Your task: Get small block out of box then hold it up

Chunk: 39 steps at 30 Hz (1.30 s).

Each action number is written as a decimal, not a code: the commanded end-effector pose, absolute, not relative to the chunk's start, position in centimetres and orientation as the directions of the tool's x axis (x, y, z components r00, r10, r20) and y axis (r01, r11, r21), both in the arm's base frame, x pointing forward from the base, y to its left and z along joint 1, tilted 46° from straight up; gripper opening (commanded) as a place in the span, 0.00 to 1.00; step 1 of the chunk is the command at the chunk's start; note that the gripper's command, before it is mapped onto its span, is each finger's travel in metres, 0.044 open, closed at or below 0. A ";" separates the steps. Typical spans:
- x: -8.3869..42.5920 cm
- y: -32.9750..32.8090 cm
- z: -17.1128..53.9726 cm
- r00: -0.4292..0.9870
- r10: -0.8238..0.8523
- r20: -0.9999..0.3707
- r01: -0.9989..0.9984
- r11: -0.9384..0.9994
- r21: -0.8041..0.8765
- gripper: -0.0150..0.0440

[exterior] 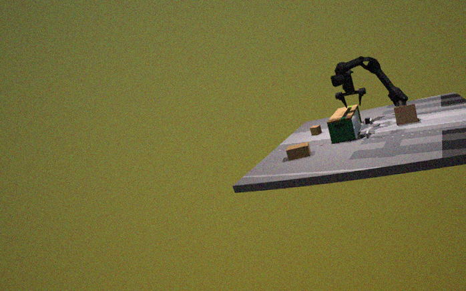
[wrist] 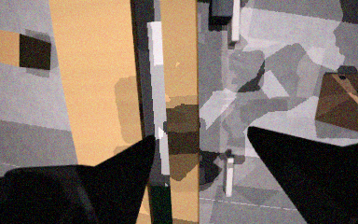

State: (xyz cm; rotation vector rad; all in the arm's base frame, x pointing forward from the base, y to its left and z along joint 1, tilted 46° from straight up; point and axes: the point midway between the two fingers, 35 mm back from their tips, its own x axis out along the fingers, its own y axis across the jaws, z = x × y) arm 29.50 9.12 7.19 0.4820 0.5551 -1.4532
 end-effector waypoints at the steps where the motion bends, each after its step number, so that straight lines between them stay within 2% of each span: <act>1: 29.8 7.8 8.1 0.033 -0.776 -0.630 0.999 0.022 0.025 0.84; 4: 29.7 6.3 10.4 0.087 -0.745 -0.661 0.970 -0.088 0.228 0.74; 9: 28.9 3.5 14.2 0.192 -0.700 -0.688 0.788 -0.308 0.532 0.74; 14: 27.3 0.5 17.4 0.298 -0.670 -0.680 0.471 -0.517 0.715 0.74; 19: 25.5 -1.9 19.7 0.384 -0.658 -0.648 0.136 -0.653 0.745 0.74; 30: 25.4 -2.2 19.6 0.386 -0.658 -0.647 0.121 -0.659 0.742 0.74; 39: 24.9 -8.8 13.6 0.389 -0.663 -0.640 0.014 -0.690 0.724 0.74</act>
